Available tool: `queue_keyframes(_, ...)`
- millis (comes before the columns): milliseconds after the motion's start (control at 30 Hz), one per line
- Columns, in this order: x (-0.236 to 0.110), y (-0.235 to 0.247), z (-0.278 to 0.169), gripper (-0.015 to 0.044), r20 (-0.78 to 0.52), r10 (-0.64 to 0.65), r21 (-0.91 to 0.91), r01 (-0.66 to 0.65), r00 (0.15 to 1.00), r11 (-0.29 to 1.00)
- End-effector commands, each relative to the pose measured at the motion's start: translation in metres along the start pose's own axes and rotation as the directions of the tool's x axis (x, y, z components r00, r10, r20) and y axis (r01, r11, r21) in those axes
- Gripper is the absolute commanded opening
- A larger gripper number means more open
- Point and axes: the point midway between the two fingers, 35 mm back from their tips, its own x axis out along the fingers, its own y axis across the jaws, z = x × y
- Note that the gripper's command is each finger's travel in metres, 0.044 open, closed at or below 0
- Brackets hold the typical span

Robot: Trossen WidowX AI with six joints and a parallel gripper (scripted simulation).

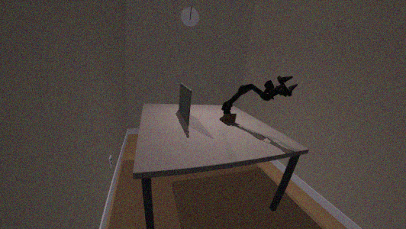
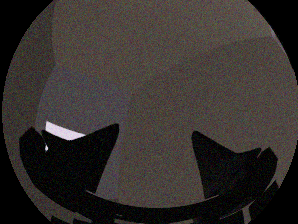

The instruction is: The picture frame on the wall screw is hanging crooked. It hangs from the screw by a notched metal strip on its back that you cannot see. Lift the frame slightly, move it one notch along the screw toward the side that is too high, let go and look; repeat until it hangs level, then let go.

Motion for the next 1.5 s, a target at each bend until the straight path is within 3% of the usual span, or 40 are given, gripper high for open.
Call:
queue_keyframes(0,0.0,0.002,0.0,0.0374,0.001,0.003,-0.007,-0.003,1.0,1.0)
queue_keyframes(167,-0.008,0.064,-0.004,0.026,0.042,0.088,-0.156,-0.08,0.995,0.984)
queue_keyframes(533,-0.06,0.217,-0.03,0.026,0.173,0.293,-0.413,-0.201,0.94,0.888)
queue_keyframes(667,-0.093,0.271,-0.039,0.026,0.222,0.375,-0.528,-0.212,0.9,0.822)
queue_keyframes(900,-0.177,0.362,-0.064,0.026,0.313,0.53,-0.729,-0.158,0.788,0.666)
queue_keyframes(1100,-0.265,0.418,-0.091,0.026,0.378,0.651,-0.85,-0.031,0.658,0.526)
queue_keyframes(1467,-0.445,0.452,-0.148,0.026,0.455,0.824,-0.872,0.353,0.337,0.338)
